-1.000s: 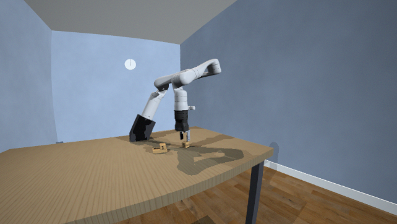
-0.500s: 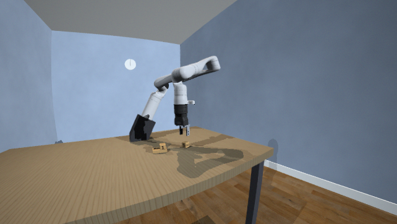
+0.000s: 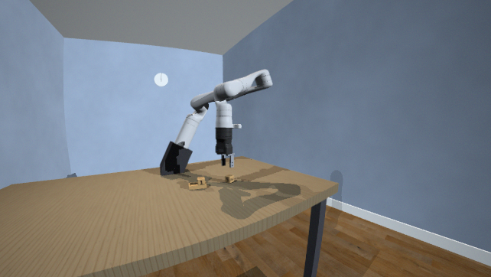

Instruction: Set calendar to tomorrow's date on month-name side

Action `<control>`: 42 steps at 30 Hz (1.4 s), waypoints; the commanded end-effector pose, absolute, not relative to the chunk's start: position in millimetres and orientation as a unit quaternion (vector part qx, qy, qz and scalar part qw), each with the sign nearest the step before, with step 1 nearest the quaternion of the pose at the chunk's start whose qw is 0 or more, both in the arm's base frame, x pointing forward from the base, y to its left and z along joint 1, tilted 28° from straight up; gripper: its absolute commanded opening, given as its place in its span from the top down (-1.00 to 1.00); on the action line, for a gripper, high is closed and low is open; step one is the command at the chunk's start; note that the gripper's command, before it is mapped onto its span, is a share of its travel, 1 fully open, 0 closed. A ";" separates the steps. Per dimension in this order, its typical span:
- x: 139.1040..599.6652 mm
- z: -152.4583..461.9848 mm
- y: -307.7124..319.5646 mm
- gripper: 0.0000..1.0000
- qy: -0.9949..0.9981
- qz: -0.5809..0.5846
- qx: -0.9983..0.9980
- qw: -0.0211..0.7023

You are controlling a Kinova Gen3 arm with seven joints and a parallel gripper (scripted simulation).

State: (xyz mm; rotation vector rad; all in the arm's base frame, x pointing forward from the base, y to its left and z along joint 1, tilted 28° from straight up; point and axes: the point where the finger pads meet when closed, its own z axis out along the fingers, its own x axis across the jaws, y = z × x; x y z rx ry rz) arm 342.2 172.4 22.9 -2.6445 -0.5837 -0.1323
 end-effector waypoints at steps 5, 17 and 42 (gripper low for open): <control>338.6 24.1 179.7 -0.80 -0.218 -0.052 -0.957 0.185; 339.0 27.6 180.7 -0.80 -0.211 -0.074 -0.968 0.115; 335.4 23.8 181.0 -0.80 -0.204 -0.081 -0.975 0.035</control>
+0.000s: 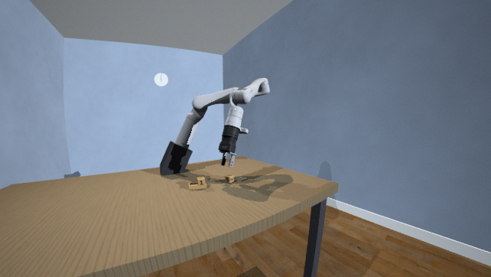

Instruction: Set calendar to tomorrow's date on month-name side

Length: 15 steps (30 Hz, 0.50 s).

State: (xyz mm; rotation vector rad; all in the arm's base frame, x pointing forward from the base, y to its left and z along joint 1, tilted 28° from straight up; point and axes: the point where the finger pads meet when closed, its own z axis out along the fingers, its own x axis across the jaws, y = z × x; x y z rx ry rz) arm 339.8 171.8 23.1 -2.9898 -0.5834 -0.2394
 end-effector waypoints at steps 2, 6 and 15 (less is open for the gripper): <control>335.7 24.4 181.5 -0.80 -0.203 -0.085 -0.975 0.021; 336.8 26.3 182.5 -0.80 -0.201 -0.095 -0.975 -0.002; 337.8 28.1 183.5 -0.80 -0.199 -0.102 -0.975 -0.015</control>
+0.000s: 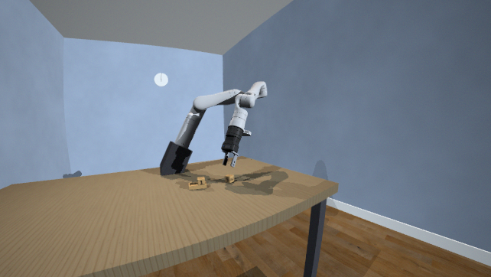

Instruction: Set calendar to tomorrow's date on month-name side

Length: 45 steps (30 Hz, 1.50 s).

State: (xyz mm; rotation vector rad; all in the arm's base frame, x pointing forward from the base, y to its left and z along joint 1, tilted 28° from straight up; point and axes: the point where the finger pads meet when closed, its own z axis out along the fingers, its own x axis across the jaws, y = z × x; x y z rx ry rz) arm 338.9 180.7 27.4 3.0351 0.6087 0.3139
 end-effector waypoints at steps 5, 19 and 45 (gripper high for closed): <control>337.7 28.0 183.5 -0.80 0.199 0.102 0.975 0.015; 335.0 24.7 183.1 -0.80 0.195 0.100 0.974 0.047; 336.6 27.4 186.2 -0.80 0.184 0.127 0.964 0.141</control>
